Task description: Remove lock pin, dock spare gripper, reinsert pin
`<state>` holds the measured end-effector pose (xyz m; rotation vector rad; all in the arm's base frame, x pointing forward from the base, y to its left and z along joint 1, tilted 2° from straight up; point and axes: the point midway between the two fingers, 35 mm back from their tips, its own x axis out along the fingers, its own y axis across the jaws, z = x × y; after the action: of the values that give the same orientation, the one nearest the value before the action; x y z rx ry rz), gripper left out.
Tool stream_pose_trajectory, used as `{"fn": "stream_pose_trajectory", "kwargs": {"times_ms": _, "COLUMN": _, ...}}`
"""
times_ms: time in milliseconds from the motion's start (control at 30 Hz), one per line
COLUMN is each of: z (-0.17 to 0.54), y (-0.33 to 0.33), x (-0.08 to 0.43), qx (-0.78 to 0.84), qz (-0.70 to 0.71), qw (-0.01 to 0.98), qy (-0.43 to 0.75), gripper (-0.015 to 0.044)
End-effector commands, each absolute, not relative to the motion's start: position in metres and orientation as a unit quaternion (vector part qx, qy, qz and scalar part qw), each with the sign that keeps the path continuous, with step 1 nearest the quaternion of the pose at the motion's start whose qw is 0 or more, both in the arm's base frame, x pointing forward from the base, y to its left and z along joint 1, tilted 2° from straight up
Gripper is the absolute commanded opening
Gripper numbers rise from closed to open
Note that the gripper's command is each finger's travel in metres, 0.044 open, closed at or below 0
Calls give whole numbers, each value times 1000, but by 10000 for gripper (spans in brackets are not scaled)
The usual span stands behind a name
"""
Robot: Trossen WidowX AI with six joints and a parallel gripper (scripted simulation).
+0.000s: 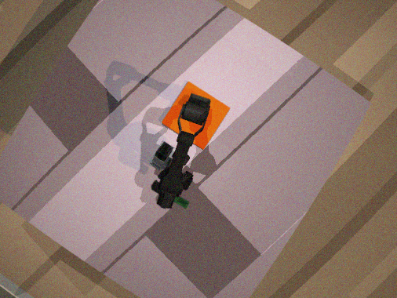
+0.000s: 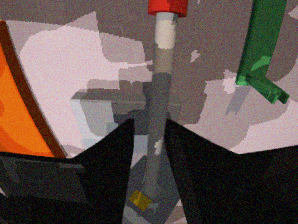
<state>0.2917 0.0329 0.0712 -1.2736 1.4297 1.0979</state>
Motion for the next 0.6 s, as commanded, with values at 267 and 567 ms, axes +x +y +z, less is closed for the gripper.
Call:
{"fn": "stream_pose_trajectory", "kwargs": {"times_ms": 267, "z": 75, "y": 36, "x": 292, "qx": -515, "qz": 444, "qw": 450, "qy": 578, "gripper": 200}}
{"fn": "stream_pose_trajectory", "kwargs": {"times_ms": 567, "z": 91, "y": 47, "x": 291, "qx": -514, "qz": 445, "qw": 447, "qy": 581, "gripper": 200}}
